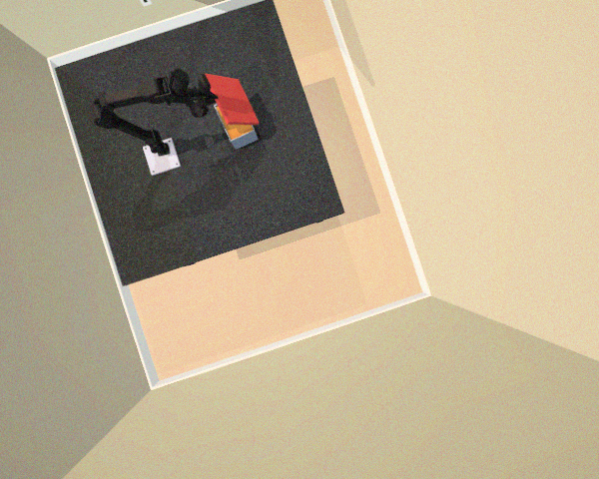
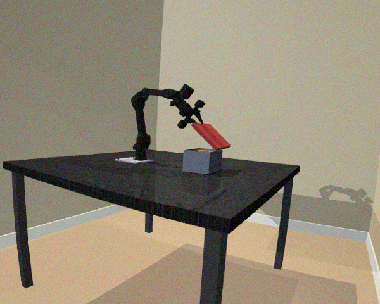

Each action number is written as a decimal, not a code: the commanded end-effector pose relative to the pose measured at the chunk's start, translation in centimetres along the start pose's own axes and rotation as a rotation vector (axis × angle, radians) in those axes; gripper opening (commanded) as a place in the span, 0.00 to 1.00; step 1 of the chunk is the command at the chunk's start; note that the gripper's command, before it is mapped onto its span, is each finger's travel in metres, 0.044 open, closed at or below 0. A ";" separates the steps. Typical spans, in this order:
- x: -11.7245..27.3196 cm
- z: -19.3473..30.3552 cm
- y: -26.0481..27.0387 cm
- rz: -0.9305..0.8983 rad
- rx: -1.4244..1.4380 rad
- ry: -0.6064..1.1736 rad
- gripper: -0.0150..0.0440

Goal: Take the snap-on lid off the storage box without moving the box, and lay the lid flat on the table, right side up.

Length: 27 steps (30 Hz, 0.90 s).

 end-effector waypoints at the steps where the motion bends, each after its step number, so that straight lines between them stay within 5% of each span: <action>1: 0.3 0.7 0.3 -0.012 -0.005 -0.006 0.25; 27: 0.7 5.8 0.9 -0.012 -0.009 -0.003 0.25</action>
Point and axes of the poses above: the point midway between the two fingers, 35 mm back from their tips, its own x axis back along the fingers, its own y axis across the jaws, z = x × y, the point moved 2 cm from there along x, back along the fingers, and after that the axes turned 11 degrees about x, right-handed, at the moved point
